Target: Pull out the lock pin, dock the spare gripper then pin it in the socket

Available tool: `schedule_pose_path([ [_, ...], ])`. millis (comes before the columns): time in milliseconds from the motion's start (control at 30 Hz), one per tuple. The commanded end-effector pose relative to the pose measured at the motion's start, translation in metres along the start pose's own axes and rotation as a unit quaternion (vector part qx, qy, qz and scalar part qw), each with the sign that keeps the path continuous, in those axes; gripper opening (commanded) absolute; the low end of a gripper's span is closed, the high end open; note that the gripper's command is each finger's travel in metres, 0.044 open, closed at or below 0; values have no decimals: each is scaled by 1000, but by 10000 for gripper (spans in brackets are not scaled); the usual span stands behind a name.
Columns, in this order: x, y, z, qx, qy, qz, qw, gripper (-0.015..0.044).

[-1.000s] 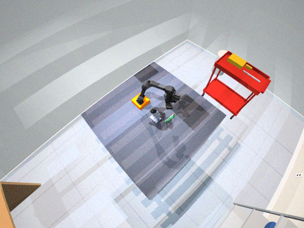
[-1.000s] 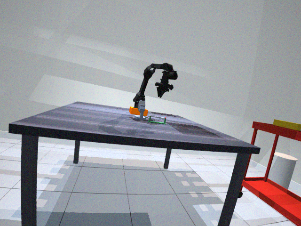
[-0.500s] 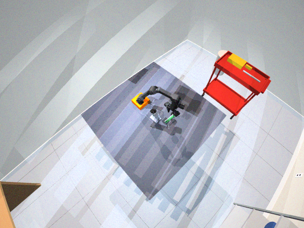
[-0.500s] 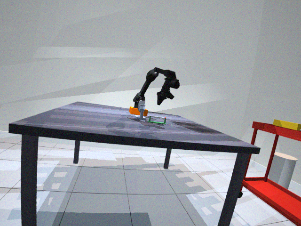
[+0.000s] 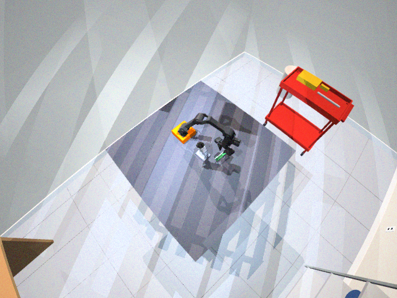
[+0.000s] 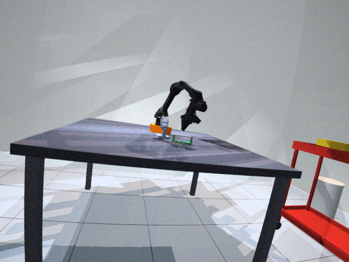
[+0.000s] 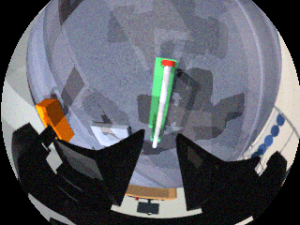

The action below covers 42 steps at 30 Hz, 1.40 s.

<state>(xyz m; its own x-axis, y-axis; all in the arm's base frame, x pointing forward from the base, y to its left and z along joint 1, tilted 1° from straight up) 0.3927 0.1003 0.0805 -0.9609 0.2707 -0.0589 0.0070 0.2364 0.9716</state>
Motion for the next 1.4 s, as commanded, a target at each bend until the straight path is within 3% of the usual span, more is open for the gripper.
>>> schedule_pose_path([
  [0, 2, -15, 2, 4, 3, 2, 1000, 180],
  [1367, 5, -68, 17, 4, 3, 3, 1000, 180],
])
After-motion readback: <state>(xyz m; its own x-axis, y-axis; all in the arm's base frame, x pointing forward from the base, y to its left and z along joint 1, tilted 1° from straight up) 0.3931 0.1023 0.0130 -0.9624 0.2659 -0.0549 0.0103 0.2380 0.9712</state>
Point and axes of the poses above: the point midway between the two fingers, 35 mm back from their tips, its own y axis back along the fingers, its own x axis across the jaws, z = x × y, the point moved 2 cm from there along y, back along the fingers, and after that the axes turned 10 degrees about -y, right-handed, at the moved point
